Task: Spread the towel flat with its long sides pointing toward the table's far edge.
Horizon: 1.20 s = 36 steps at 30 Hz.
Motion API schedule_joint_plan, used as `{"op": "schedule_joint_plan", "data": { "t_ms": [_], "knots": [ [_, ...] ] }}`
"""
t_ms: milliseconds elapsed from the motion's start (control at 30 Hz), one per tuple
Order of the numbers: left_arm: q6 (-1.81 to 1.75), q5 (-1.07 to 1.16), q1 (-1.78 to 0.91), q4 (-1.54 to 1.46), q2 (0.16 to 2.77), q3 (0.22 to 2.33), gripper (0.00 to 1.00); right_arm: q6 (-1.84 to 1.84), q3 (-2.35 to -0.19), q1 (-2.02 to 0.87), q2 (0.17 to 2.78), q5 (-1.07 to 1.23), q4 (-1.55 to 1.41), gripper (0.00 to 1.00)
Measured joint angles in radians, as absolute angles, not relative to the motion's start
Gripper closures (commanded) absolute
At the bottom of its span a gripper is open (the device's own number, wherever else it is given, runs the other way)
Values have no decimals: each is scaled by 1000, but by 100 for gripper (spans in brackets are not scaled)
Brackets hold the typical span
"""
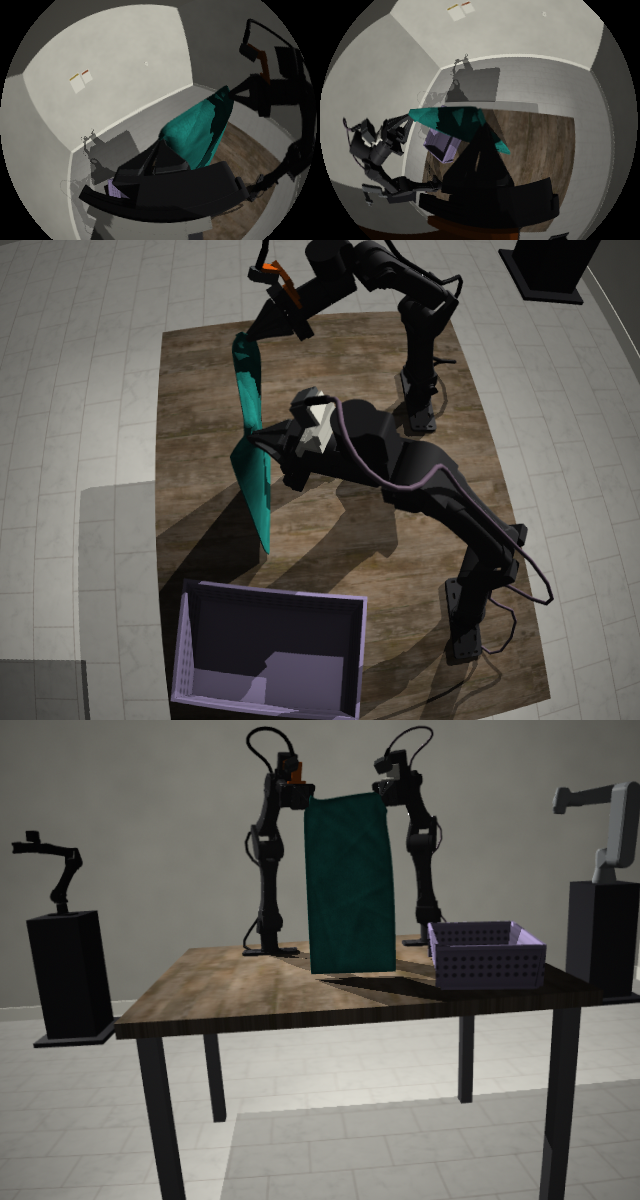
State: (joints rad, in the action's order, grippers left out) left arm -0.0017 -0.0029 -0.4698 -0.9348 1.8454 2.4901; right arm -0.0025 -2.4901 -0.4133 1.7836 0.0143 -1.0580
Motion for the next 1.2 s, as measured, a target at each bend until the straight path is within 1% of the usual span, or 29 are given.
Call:
{"op": "schedule_joint_plan", "data": {
  "t_ms": [567, 933, 1067, 1200],
  "knots": [
    [-1, -2, -466, -918, 1855, 2490, 100, -2, -2492, -413, 1793, 13, -1052, 100],
    [-1, 1, -415, -728, 1966, 2492, 100, -2, -2492, -365, 1889, 13, -864, 100],
    [2, 12, -391, -593, 1995, 2422, 100, -2, -2496, -347, 1955, 13, -786, 100],
    [2, 6, -390, -445, 1948, 2233, 100, -2, -2521, -345, 2011, 11, -770, 100]
  ]
}}
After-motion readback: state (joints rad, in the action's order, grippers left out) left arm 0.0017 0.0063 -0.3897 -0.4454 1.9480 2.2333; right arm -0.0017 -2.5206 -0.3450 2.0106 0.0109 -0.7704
